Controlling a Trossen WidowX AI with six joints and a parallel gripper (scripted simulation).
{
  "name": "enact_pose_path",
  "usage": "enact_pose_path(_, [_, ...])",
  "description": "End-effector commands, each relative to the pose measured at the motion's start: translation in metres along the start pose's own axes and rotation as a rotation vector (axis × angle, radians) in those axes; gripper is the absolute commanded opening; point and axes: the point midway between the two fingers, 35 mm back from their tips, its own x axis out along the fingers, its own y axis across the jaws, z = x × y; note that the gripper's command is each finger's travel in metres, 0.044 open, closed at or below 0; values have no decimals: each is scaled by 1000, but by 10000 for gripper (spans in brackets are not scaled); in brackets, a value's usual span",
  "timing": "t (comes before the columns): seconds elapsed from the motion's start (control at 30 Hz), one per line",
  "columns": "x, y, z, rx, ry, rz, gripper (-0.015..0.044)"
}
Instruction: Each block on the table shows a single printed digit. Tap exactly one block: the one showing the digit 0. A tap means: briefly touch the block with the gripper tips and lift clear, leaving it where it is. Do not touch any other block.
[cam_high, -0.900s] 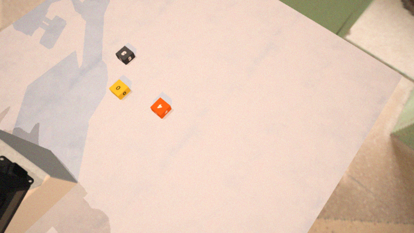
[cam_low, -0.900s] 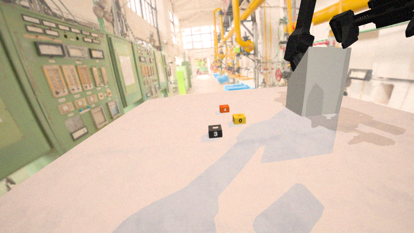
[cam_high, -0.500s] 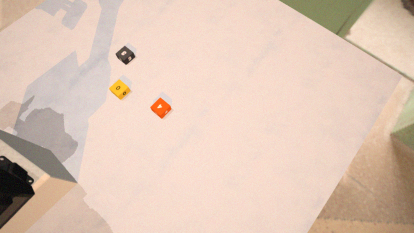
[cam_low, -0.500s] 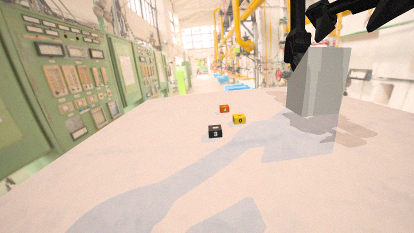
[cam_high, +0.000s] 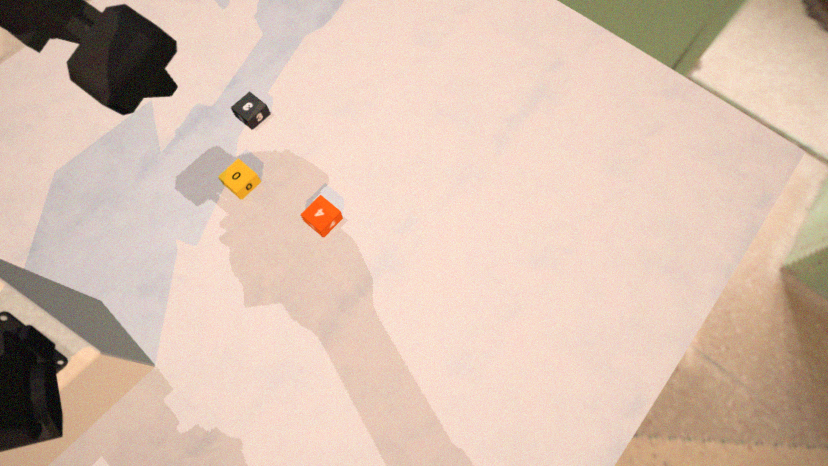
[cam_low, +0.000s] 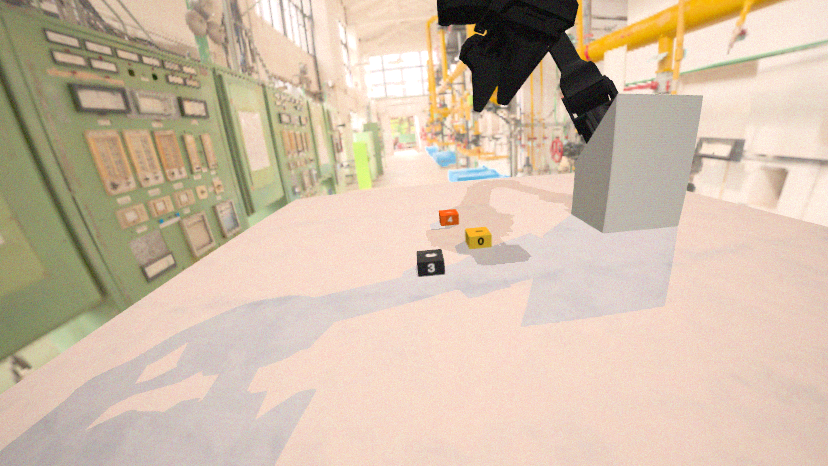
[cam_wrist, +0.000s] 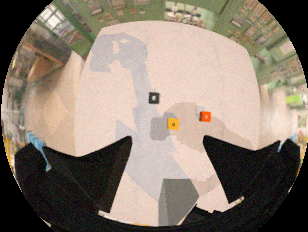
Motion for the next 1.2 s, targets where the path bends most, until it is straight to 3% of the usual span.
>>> enact_pose_path(0.0, [22,-45,17,18,99,-16,400])
enact_pose_path(0.2, [57,-120,22,55,257,-22,400])
enact_pose_path(0.33, [65,-139,19,64,295,-21,400])
enact_pose_path(1.0, [65,-136,19,64,294,-20,400])
enact_pose_path(1.17, [59,-61,0,63,294,-11,400])
